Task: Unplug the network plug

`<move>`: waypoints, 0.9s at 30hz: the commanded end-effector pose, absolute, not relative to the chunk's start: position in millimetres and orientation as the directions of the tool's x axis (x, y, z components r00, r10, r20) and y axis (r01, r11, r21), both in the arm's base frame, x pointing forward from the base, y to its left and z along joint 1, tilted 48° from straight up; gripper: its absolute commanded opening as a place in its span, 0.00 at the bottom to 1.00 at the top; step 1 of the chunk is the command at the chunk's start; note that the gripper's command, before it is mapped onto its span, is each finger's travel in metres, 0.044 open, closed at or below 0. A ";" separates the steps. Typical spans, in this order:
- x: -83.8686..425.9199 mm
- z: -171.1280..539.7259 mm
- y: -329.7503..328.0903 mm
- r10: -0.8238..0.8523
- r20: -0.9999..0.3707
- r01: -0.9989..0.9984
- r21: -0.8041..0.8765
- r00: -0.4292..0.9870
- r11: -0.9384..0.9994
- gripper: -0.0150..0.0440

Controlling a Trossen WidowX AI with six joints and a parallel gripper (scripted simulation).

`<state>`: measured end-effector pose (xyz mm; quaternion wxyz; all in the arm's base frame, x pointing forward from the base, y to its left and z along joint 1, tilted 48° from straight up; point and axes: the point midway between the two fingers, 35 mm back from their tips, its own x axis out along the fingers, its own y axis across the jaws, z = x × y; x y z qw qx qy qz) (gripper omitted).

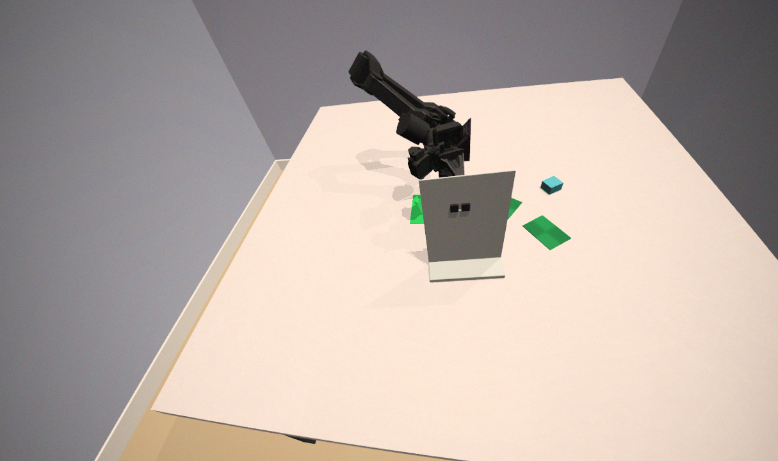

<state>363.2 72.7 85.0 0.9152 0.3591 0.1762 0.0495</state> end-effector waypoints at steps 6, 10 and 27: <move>356.7 85.0 71.8 0.211 -0.287 0.042 0.676 0.934 0.736 0.25; 354.2 85.0 71.9 0.211 -0.287 0.042 0.676 0.934 0.736 0.25; 348.3 100.3 86.7 0.214 -0.284 0.035 0.671 0.935 0.741 0.25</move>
